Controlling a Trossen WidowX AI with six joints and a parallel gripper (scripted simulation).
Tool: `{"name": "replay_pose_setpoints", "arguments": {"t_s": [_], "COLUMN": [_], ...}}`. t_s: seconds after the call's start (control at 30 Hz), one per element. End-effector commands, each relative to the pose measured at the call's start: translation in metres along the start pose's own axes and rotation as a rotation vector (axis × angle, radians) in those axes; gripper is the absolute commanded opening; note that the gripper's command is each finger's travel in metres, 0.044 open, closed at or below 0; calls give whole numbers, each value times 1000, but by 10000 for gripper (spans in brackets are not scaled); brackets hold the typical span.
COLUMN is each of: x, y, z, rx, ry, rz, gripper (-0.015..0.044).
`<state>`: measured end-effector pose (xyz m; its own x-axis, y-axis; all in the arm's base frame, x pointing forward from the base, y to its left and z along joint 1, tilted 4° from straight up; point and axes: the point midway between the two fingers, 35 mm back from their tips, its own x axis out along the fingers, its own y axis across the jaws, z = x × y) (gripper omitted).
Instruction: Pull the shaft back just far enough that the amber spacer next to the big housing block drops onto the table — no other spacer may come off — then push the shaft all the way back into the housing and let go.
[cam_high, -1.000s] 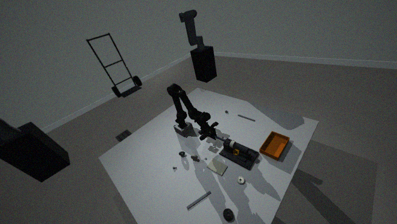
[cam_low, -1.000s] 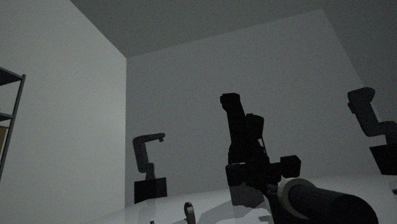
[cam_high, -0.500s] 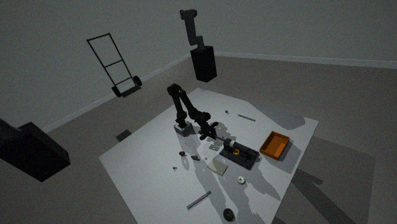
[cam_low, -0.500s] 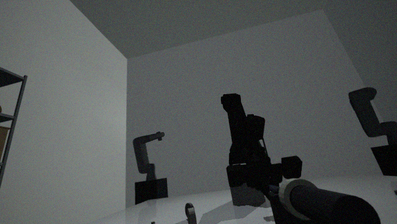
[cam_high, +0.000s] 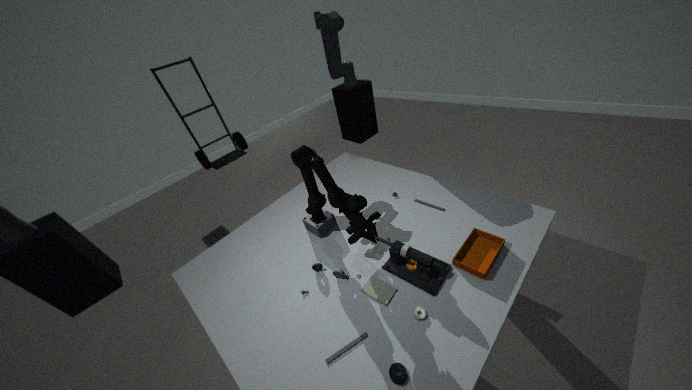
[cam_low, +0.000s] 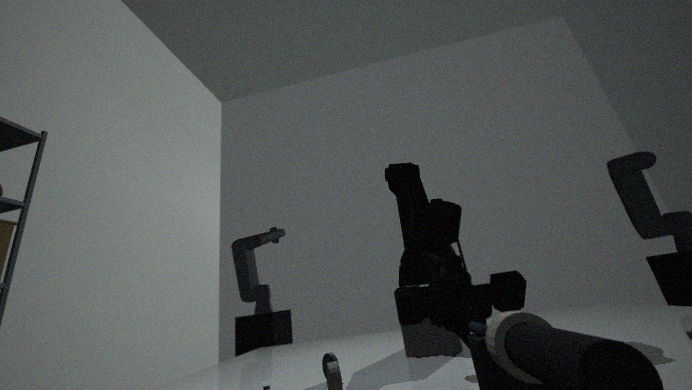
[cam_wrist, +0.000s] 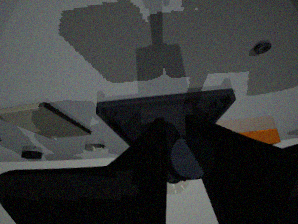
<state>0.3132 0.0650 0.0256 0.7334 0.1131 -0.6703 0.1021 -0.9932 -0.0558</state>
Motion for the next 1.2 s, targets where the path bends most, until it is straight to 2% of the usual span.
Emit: {"name": "replay_pose_setpoints", "arguments": {"t_s": [0.0, 1.17], "x": [0, 2], "y": [0, 0], "z": [-2, -4], "rx": [-1, -1], "ry": [6, 6], "rz": [-2, -2], "gripper": [0, 0]}}
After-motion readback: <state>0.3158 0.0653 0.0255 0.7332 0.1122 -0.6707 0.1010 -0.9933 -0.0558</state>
